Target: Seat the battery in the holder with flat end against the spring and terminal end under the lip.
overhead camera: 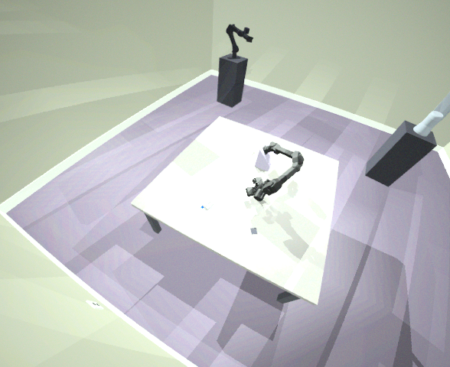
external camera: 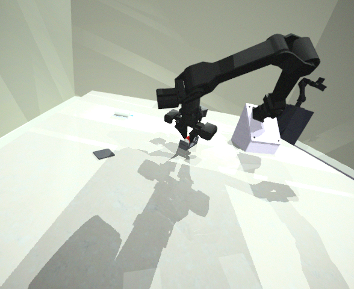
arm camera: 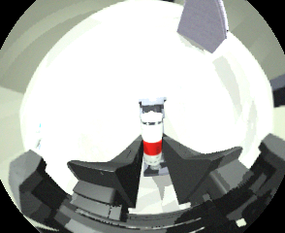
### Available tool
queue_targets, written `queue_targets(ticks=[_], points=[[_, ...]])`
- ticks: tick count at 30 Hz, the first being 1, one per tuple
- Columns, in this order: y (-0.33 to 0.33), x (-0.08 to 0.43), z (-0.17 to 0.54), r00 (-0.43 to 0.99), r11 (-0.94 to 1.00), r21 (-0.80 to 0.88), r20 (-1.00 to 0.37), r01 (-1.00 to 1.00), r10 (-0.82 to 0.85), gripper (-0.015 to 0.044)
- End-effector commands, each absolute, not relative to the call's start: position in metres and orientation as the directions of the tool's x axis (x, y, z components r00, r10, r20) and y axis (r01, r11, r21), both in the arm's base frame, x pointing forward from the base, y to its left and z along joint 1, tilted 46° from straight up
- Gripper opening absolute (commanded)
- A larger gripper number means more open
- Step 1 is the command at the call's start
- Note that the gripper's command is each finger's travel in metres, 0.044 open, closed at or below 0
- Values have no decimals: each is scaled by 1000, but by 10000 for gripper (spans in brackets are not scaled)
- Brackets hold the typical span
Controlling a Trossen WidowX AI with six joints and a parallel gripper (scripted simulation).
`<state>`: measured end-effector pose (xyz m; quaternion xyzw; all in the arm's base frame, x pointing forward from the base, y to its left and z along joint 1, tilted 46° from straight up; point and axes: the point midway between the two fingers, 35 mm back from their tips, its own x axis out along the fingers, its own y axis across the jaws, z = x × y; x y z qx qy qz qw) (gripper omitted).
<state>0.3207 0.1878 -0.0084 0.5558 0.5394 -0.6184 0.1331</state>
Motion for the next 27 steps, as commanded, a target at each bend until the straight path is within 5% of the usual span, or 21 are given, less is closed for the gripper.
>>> queue_targets(ticks=[1, 27], points=[[193, 325, -9, -319, -381, -512, -826, 770, 464, 77], [192, 321, -13, -243, -385, -510, -791, 769, 562, 77]])
